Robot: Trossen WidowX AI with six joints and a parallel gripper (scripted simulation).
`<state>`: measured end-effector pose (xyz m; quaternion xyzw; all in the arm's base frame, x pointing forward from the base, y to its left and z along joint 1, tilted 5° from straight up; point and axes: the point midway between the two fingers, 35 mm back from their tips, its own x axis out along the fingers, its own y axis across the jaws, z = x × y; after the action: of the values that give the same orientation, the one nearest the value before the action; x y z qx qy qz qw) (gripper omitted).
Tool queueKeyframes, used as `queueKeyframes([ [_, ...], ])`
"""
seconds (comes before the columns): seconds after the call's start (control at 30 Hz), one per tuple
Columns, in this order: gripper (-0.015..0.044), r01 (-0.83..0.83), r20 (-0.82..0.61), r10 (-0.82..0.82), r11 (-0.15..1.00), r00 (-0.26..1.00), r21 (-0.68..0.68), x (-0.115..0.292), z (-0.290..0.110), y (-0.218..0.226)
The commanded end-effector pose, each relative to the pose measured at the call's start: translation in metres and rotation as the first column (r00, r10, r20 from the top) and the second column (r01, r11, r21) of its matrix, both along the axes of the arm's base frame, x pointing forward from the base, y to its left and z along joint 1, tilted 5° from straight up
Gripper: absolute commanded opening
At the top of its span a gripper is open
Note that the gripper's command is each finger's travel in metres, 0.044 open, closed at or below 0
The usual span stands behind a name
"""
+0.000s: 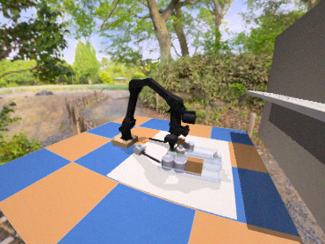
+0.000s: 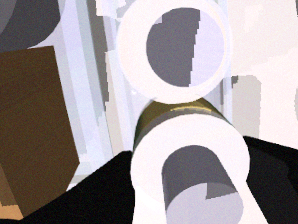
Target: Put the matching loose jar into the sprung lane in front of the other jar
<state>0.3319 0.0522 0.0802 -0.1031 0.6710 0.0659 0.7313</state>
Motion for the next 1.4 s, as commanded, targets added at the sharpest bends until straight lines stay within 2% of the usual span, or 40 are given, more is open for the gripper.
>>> queueKeyframes([
  [0.0,0.0,0.004,0.019,-0.004,1.0,1.0,0.007,0.004,-0.001,0.001],
  [1.37,0.0,0.004,0.019,-0.004,1.0,1.0,0.007,0.003,-0.016,0.0],
])
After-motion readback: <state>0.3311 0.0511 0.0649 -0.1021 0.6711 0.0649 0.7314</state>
